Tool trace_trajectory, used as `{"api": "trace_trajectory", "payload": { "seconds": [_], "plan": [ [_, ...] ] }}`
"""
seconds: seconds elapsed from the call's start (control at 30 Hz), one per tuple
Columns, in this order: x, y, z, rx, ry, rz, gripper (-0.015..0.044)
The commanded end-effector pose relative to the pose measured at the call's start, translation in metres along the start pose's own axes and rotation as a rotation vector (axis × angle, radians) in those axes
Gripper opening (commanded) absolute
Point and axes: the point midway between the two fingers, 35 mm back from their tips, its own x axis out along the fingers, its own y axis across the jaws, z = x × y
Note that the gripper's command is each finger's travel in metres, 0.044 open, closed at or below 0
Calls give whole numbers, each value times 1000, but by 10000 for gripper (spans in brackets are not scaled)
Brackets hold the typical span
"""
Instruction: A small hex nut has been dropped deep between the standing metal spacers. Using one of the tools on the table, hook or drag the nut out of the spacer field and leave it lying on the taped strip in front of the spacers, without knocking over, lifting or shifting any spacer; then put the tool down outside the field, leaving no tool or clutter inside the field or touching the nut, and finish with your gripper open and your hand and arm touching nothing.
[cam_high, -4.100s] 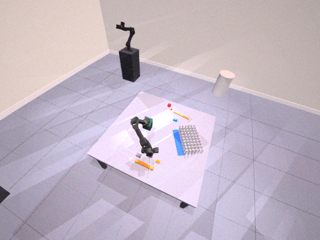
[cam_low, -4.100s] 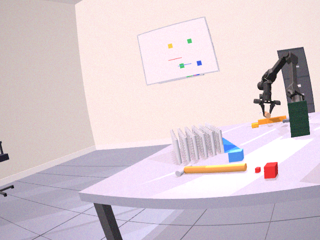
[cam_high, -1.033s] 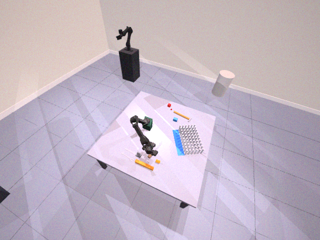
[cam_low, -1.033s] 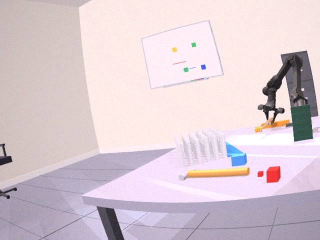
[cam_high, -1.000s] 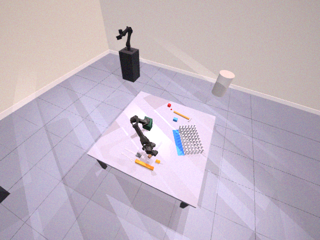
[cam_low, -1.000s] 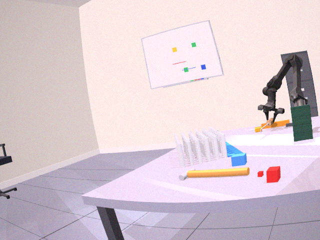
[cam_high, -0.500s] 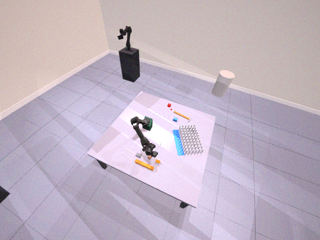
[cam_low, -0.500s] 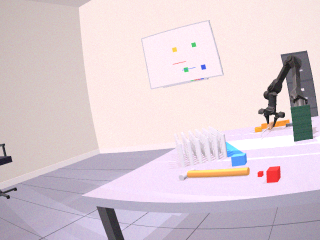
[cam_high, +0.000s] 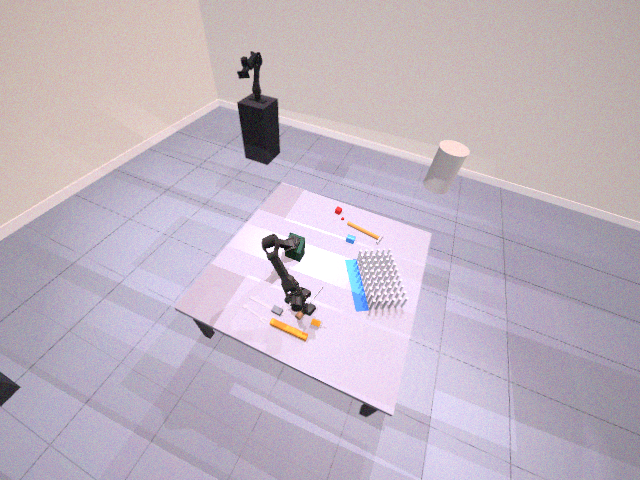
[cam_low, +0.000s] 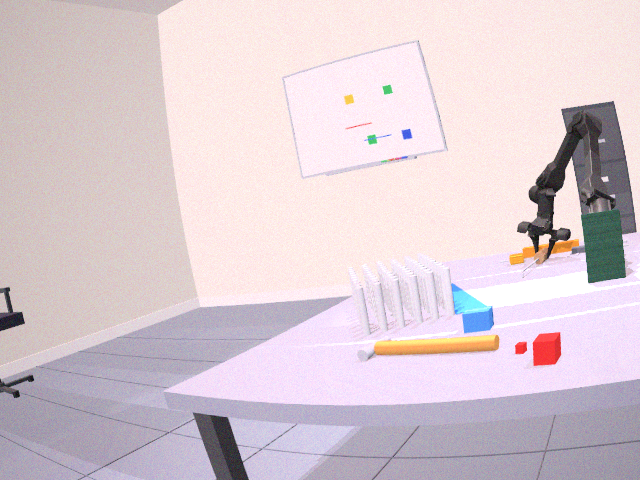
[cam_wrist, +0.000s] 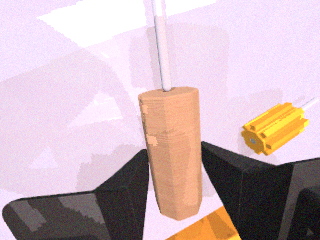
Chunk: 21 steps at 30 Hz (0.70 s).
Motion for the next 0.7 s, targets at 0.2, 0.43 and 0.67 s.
{"api": "trace_trajectory", "payload": {
  "seconds": [0.2,0.43,0.67],
  "plan": [
    [0,0,0,0,1,0,289],
    [-11,-4,-1,1,-1,0,440],
    [-68,-18,-2,2,-3,-1,440]
  ]
}}
